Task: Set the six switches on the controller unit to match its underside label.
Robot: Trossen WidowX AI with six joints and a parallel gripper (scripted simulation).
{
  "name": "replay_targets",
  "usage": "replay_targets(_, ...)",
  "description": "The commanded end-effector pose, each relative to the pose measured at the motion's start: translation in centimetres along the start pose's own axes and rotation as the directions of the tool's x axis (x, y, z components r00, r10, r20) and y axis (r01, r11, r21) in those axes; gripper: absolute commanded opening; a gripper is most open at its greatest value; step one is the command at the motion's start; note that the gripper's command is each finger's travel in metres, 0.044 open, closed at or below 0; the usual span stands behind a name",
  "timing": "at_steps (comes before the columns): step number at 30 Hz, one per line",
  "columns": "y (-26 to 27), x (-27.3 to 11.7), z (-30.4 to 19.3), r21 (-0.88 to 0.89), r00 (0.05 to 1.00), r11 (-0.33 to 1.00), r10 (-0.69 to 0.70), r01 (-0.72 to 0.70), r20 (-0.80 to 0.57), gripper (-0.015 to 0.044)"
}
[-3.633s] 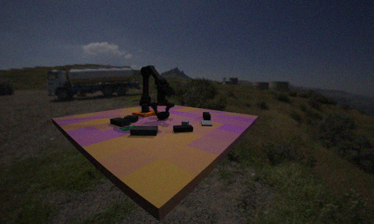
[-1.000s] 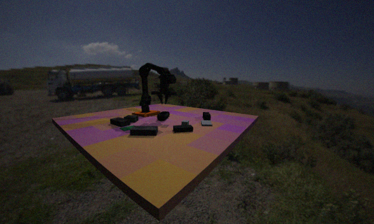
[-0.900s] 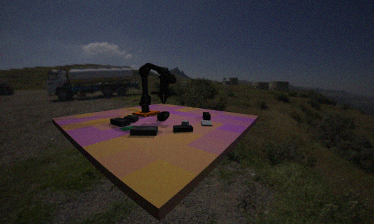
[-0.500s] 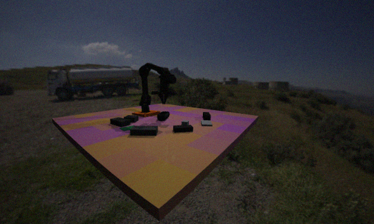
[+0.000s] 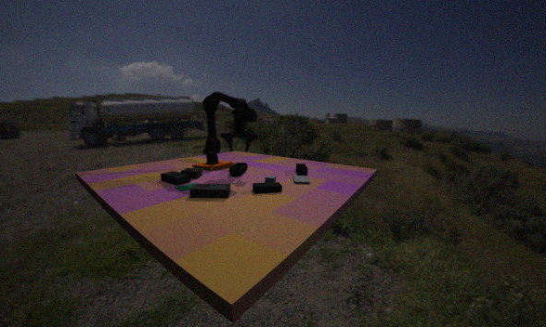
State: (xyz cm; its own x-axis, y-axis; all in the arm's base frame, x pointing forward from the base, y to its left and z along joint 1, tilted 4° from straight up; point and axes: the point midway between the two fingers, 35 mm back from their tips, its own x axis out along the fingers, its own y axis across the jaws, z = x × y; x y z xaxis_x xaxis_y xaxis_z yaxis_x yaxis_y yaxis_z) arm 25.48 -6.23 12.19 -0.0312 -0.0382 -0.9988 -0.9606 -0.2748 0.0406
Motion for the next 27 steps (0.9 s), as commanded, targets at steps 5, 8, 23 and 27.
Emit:
replay_targets(5,0.9,1.2,-0.2,-0.009,1.0,1.0,0.001,-0.001,0.004,0.0335)
replay_targets(8,2.1,2.7,-0.3,-0.02,1.0,1.0,0.003,-0.003,0.009,0.0256)
replay_targets(23,4.7,5.9,-0.3,-0.043,1.0,0.999,0.007,-0.006,0.019,0.0)
replay_targets(27,4.7,5.9,-0.3,-0.043,1.0,0.999,0.007,-0.006,0.019,0.0)
